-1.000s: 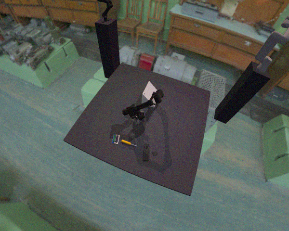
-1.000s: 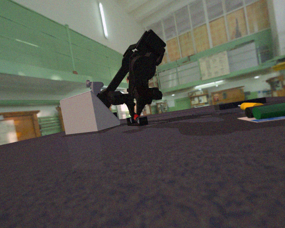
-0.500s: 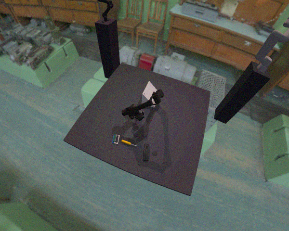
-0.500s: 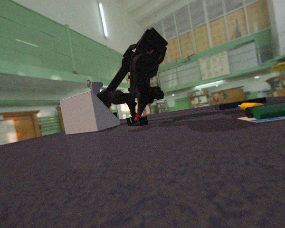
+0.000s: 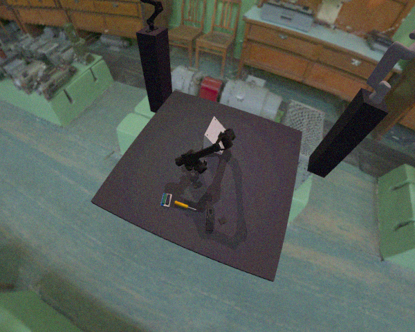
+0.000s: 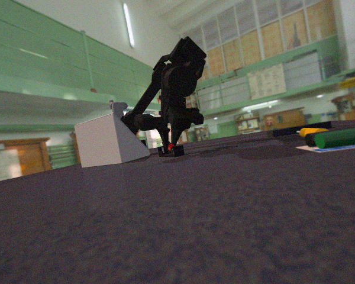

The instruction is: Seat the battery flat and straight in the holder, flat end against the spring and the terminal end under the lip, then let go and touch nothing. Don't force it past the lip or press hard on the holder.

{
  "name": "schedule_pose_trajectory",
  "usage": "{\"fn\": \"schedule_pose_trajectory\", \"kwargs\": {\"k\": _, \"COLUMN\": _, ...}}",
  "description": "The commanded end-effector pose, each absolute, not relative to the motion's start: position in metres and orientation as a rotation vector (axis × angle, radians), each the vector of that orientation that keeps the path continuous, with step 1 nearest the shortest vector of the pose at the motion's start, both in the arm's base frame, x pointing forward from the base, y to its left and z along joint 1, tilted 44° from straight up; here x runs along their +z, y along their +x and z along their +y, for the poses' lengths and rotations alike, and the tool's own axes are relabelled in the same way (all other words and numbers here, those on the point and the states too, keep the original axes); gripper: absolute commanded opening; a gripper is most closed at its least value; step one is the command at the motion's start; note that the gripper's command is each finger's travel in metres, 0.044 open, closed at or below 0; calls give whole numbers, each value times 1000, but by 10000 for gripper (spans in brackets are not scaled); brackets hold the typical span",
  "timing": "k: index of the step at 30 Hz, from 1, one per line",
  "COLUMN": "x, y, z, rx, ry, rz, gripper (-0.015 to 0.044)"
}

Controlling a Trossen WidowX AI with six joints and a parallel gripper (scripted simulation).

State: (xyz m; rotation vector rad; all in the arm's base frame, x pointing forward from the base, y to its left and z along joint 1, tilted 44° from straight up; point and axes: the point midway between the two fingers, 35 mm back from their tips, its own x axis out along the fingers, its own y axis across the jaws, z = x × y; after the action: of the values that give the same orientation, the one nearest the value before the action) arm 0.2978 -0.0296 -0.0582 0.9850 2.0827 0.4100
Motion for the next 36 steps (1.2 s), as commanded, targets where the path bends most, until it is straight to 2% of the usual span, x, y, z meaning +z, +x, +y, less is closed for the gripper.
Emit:
{"fn": "schedule_pose_trajectory", "kwargs": {"k": 1, "x": -58, "y": 300, "z": -30, "rx": 394, "ry": 978, "rz": 2051, "gripper": 61}}
{"fn": "schedule_pose_trajectory", "kwargs": {"k": 36, "x": -61, "y": 295, "z": -25, "rx": 311, "ry": 955, "rz": 1919, "gripper": 61}}
